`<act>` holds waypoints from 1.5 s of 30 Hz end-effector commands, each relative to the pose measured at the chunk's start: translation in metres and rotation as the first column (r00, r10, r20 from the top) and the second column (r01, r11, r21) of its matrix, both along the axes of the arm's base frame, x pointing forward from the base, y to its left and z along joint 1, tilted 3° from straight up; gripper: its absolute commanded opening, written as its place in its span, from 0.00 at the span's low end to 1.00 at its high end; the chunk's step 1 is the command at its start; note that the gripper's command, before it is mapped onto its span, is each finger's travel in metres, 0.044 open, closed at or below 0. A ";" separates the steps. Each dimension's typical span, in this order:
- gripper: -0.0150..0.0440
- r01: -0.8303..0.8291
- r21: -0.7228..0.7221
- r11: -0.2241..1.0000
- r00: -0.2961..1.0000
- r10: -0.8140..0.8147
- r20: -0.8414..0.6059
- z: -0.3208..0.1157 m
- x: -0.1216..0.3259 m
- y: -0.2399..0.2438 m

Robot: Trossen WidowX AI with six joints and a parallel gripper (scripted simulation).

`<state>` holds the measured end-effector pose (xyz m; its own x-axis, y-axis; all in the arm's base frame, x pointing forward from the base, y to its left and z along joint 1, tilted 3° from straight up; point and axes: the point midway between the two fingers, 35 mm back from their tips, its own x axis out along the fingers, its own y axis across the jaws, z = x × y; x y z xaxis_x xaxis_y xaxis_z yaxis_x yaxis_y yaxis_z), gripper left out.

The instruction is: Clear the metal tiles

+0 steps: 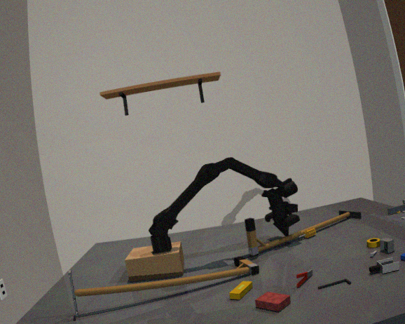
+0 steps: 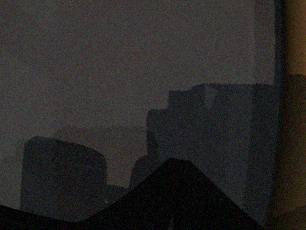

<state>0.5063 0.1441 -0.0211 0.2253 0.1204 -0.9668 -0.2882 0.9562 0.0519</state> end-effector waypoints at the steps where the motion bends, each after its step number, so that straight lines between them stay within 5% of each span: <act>1: 0.25 -0.005 -0.002 1.000 1.000 0.005 -0.005 -0.002 0.001 -0.003; 45: 0.25 -0.005 -0.005 1.000 1.000 0.005 -0.005 -0.004 0.020 -0.041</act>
